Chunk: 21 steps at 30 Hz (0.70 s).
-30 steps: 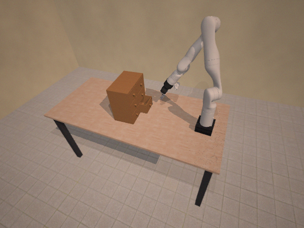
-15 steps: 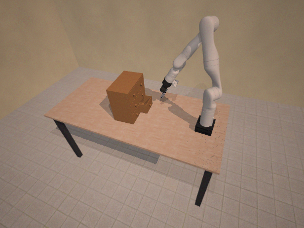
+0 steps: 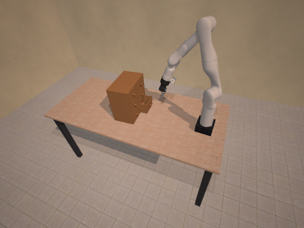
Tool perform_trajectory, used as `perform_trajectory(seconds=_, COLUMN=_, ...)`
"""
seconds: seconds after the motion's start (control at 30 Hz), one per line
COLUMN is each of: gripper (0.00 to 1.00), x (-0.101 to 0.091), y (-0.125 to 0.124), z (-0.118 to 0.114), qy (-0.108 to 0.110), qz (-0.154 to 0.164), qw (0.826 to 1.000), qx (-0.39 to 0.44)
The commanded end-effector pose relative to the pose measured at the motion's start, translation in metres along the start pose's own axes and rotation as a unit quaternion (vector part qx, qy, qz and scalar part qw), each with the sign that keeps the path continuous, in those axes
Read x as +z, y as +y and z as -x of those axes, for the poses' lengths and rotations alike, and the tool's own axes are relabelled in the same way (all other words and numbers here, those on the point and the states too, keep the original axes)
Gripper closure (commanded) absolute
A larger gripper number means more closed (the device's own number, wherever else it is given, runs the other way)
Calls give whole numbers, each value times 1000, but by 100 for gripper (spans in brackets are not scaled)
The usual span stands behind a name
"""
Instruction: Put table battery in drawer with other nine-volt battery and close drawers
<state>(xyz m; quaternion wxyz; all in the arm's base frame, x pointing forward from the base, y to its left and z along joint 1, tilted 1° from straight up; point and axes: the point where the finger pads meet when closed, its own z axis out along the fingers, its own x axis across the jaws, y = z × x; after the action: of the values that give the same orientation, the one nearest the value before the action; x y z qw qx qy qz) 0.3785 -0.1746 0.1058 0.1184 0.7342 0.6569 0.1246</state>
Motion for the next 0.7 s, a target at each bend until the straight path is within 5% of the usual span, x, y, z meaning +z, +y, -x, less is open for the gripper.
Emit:
perform_trajectory(seconds=0.0, gripper=0, x=-1, y=8, z=-5, qy=1, qz=-7, qw=1000, qx=-9)
perform_trajectory(seconds=0.67, gripper=0, x=-8, y=11, z=-5, qy=0, qz=-90, qw=996, qx=-8)
